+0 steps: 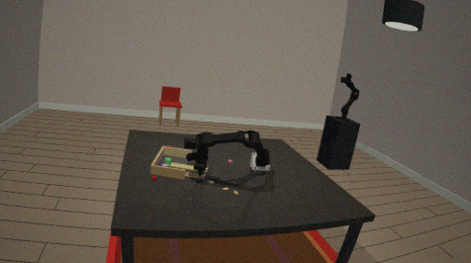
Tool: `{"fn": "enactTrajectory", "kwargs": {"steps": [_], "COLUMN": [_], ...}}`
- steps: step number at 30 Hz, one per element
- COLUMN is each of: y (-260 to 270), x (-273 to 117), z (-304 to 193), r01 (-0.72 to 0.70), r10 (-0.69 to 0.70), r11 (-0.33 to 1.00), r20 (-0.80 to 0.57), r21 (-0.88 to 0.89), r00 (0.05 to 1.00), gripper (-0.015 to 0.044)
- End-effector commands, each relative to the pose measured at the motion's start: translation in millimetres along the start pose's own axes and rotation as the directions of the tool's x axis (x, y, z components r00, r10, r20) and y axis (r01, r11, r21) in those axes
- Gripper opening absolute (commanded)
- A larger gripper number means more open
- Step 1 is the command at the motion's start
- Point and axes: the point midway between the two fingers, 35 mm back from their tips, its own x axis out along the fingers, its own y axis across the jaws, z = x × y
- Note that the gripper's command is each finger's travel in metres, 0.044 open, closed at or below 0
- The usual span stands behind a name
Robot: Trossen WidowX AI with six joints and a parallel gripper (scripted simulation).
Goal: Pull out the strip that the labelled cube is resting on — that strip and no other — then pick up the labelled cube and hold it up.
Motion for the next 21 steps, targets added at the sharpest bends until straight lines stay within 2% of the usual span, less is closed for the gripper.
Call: {"fn": "enactTrajectory", "kwargs": {"steps": [1, 21], "y": [3, 0], "x": [3, 4], "z": [-1, -18], "r01": [-0.006, -0.006], "r10": [0.006, 0.006], "r11": [1.000, 1.000], "r20": [-0.004, -0.004], "r21": [-0.005, -0.004], "r00": [1.000, 1.000], "gripper": [0.0000, 0.0000]}}
